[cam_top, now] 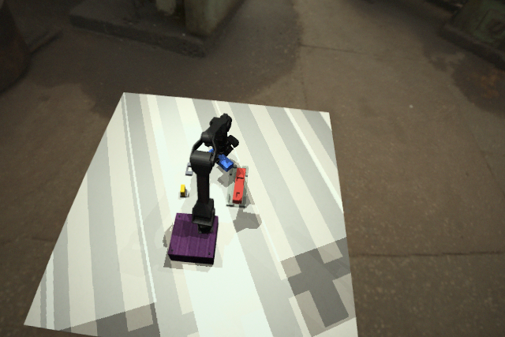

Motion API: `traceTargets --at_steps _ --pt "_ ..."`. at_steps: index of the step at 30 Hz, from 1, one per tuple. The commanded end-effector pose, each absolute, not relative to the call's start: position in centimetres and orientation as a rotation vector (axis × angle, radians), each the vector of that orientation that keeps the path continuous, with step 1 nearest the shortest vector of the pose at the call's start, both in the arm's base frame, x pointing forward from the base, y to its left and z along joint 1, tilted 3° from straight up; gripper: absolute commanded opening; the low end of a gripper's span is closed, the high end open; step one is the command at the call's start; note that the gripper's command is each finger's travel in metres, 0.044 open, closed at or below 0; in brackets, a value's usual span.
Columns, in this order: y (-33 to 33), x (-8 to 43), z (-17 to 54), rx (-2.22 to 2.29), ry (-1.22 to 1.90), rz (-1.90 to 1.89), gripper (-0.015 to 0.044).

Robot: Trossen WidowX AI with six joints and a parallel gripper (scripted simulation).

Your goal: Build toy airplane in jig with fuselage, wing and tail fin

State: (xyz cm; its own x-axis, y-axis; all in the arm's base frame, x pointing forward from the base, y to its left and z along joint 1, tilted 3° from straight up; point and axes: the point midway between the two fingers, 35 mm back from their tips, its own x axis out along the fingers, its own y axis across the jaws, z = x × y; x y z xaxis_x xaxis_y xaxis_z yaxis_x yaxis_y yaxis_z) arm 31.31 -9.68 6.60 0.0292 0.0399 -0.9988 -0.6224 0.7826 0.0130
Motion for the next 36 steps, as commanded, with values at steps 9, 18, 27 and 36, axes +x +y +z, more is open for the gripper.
traceTargets --at_steps 9,18,27,36 --pt "-13.0 29.5 6.0 -0.671 1.412 0.693 0.0" --pt "-15.2 27.8 5.4 -0.8 1.366 0.815 0.0" --pt "-17.3 25.9 4.7 -0.928 1.312 0.937 0.0" --pt "-18.7 24.5 4.3 -1.018 1.267 1.024 0.0026"
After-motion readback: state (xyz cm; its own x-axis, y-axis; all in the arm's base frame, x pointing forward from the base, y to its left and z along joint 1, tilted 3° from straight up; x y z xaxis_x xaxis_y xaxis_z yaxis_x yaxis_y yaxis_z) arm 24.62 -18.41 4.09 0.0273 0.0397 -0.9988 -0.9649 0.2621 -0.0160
